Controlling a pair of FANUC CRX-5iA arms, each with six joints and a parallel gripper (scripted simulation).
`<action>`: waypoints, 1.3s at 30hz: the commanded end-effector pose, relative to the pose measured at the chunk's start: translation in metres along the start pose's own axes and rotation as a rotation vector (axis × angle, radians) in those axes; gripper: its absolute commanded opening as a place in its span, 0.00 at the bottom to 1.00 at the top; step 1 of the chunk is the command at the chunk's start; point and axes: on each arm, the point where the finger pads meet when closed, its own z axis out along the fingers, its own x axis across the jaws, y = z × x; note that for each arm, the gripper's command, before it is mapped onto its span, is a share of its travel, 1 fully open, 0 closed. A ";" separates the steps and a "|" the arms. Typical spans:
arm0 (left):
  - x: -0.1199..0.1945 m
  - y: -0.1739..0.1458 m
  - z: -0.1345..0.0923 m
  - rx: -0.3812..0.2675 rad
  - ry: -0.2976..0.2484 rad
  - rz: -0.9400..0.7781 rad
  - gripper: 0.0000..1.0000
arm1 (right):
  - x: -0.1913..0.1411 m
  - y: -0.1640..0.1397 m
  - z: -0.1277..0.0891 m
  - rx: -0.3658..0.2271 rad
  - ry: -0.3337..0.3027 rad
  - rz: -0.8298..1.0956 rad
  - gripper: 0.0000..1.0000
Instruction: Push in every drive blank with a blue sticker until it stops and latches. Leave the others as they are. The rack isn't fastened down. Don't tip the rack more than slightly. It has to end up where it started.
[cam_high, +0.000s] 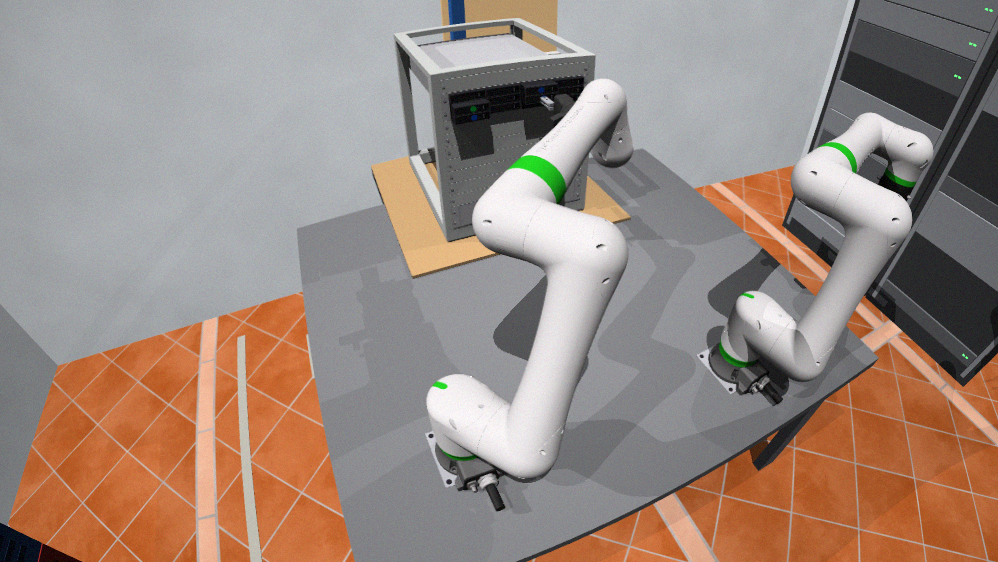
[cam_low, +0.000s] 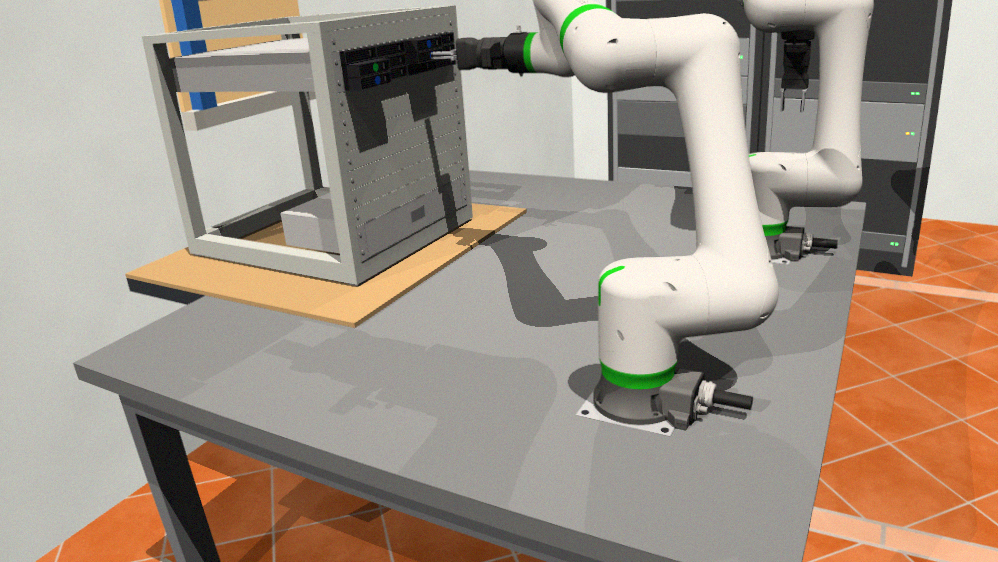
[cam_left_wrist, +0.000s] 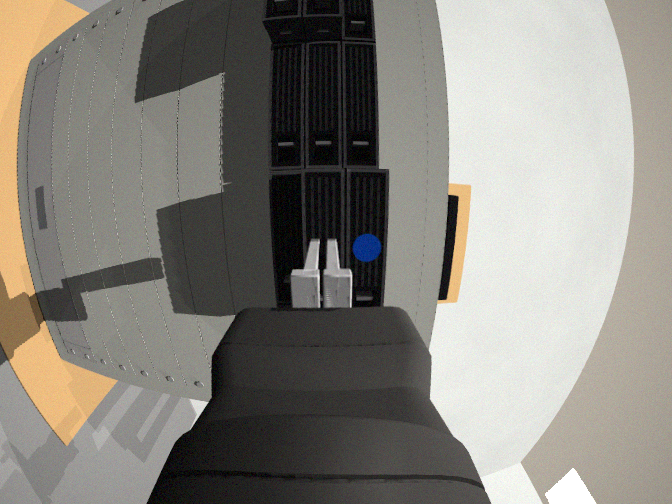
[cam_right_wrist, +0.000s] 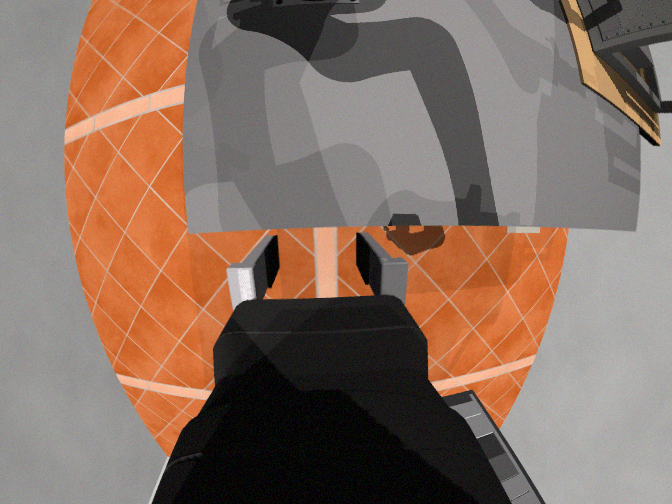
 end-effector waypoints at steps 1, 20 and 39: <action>0.002 0.000 0.000 0.000 0.002 -0.002 0.00 | 0.000 0.000 -0.001 -0.002 0.000 0.000 1.00; 0.002 0.000 0.006 0.000 0.002 -0.002 0.00 | 0.000 0.000 -0.001 -0.002 0.000 0.000 1.00; 0.002 0.000 0.016 0.000 0.002 -0.002 0.00 | 0.000 0.000 -0.001 -0.002 0.000 0.000 1.00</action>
